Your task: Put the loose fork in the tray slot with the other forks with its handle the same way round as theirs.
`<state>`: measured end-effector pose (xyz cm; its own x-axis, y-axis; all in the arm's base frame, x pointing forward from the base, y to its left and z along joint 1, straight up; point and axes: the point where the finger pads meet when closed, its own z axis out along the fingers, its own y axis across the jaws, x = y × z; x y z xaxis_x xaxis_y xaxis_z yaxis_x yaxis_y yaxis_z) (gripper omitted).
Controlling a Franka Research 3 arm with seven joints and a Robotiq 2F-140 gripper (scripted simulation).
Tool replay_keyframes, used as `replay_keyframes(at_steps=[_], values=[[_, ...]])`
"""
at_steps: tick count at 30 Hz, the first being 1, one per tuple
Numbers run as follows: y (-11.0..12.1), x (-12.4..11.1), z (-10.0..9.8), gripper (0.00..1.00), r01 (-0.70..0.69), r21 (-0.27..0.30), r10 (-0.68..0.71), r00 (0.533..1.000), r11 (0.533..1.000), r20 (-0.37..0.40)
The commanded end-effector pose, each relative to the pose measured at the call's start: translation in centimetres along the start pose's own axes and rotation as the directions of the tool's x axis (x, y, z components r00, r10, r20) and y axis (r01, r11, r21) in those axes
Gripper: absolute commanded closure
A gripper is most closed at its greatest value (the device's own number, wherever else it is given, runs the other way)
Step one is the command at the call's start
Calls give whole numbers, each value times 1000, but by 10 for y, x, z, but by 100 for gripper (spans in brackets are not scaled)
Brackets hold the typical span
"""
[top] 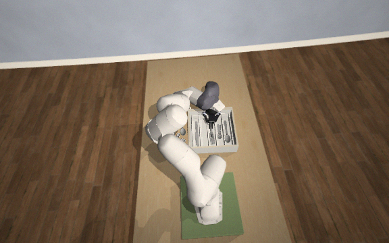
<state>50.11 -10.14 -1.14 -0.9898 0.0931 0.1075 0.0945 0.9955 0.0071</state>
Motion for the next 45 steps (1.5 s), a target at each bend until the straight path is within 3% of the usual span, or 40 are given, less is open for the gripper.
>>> replay_keyframes(at_steps=[1,15,45], values=[[-2,-7,7,87,15,4,-16,1000,1000,16],[-2,-8,21,87,15,4,-16,1000,1000,16],[-2,-8,22,87,15,4,-16,1000,1000,16]])
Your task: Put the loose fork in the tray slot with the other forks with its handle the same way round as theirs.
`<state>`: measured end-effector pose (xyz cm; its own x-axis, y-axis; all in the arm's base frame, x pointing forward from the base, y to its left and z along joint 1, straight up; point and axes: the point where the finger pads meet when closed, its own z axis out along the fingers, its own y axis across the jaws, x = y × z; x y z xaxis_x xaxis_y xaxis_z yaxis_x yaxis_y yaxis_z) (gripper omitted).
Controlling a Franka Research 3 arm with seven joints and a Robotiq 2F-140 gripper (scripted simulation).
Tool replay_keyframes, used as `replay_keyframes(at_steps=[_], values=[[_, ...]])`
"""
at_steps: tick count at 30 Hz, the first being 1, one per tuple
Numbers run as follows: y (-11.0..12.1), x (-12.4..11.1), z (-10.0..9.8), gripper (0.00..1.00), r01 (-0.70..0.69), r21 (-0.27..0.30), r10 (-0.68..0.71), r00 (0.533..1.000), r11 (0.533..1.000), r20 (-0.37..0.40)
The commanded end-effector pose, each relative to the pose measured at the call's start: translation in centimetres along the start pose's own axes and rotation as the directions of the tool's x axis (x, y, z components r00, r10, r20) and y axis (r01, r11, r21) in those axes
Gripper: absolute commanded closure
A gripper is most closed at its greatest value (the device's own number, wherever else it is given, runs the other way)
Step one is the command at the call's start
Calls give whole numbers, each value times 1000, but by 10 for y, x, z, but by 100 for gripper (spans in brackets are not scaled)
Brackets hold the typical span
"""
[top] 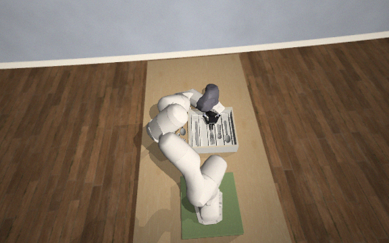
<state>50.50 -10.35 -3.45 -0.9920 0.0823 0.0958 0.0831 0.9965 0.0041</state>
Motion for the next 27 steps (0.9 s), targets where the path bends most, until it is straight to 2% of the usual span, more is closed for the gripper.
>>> replay_keyframes(at_steps=[1,27], values=[[0,-2,0,87,4,0,-4,1000,1000,4],[0,-2,4,87,4,0,-4,1000,1000,4]])
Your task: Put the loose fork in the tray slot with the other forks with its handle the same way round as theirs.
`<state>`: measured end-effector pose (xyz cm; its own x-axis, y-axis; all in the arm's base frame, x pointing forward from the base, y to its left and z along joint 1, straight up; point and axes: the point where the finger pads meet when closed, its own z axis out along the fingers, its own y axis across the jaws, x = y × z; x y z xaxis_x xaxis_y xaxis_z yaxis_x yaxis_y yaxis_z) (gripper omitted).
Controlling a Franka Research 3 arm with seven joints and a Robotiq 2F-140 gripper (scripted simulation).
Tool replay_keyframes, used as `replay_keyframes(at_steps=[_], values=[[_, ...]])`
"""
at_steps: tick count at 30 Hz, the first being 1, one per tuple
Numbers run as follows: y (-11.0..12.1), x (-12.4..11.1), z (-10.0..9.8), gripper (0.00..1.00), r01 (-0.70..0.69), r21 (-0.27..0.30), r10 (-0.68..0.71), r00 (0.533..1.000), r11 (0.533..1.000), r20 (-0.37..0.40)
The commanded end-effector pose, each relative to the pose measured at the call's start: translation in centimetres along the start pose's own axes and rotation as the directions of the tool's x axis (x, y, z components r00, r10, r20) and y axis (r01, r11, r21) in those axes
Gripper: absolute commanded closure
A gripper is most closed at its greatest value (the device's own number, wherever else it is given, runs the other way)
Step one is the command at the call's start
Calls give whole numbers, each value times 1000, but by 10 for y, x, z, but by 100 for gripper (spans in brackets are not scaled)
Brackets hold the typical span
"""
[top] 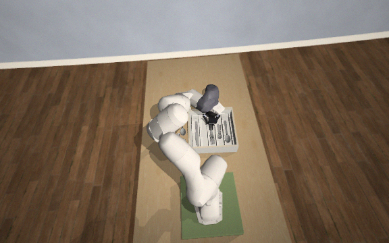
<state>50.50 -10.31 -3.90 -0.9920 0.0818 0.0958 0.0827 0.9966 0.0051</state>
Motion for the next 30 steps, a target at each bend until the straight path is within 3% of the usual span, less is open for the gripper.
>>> replay_keyframes(at_steps=[1,5,6,30], values=[[0,-2,0,87,4,1,-4,1000,1000,4],[0,-2,0,87,4,1,-4,1000,1000,4],[0,-2,0,77,4,1,-4,1000,1000,4],[0,-2,0,77,4,1,-4,1000,1000,4]])
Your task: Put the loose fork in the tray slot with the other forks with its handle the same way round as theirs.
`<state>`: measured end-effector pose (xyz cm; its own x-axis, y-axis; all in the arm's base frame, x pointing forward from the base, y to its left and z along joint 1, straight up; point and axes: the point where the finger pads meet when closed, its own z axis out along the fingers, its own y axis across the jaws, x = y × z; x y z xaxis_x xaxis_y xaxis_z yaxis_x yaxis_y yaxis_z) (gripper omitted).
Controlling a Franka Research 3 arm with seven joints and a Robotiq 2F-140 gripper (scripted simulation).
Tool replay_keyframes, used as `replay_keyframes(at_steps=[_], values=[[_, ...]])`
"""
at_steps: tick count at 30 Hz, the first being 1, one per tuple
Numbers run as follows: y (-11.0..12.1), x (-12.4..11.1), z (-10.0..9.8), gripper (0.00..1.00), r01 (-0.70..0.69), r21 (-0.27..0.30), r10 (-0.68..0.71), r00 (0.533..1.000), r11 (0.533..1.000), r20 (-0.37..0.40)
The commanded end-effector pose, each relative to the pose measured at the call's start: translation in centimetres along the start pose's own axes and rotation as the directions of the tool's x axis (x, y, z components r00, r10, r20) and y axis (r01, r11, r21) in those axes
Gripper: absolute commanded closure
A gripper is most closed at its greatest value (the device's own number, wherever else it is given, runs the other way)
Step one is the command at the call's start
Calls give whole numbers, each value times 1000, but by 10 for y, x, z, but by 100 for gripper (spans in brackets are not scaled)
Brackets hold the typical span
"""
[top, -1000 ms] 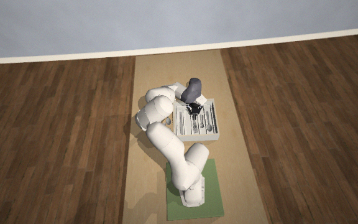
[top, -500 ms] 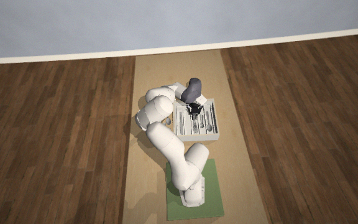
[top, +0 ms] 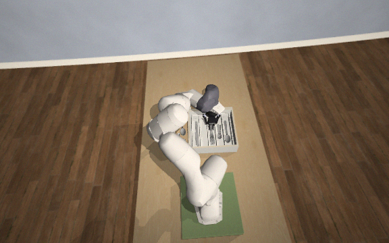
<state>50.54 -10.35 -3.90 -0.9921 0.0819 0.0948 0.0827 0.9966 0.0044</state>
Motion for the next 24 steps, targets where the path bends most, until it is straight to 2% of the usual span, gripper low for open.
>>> replay_keyframes(at_steps=[1,14,24], values=[[0,-1,0,77,4,0,-4,1000,1000,3],[0,-1,-2,77,4,0,-4,1000,1000,3],[0,1,-25,77,4,0,-4,1000,1000,3]])
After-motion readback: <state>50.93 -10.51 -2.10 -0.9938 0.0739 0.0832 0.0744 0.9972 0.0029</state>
